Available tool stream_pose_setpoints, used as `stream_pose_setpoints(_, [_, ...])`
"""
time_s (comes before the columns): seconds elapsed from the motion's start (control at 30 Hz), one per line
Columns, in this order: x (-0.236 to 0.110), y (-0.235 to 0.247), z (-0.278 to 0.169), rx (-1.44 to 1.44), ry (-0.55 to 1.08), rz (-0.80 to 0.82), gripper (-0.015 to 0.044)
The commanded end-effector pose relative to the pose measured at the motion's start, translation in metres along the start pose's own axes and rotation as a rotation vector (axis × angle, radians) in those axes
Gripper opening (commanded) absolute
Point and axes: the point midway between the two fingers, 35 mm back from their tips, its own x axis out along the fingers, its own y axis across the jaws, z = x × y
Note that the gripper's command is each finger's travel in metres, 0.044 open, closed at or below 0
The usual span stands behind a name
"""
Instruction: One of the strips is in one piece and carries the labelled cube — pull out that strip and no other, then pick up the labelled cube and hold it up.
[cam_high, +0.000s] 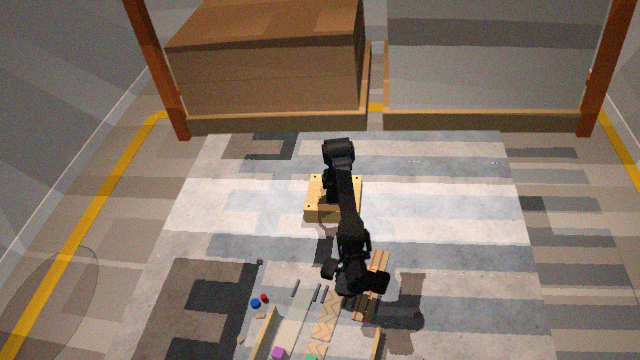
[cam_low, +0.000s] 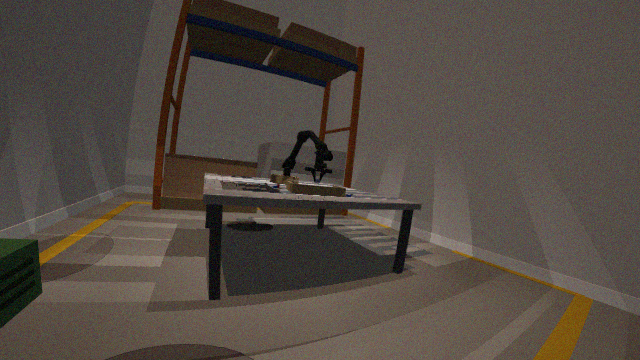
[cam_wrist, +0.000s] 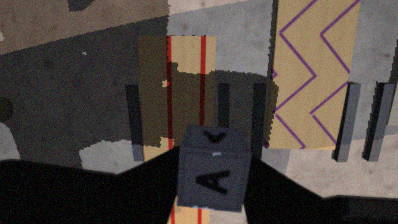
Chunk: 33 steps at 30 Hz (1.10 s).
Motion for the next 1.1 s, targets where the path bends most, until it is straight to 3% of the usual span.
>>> stream_pose_setpoints(0.0, [-0.002,-0.006,-0.009,-0.005,0.000,-0.004,0.0000])
stream_pose_setpoints(0.8, [-0.001,-0.043,-0.072,-0.003,0.005,-0.008,0.0000])
stream_pose_setpoints(1.07, [-0.036,-0.042,-0.071,-0.003,0.005,-0.008,0.0000])
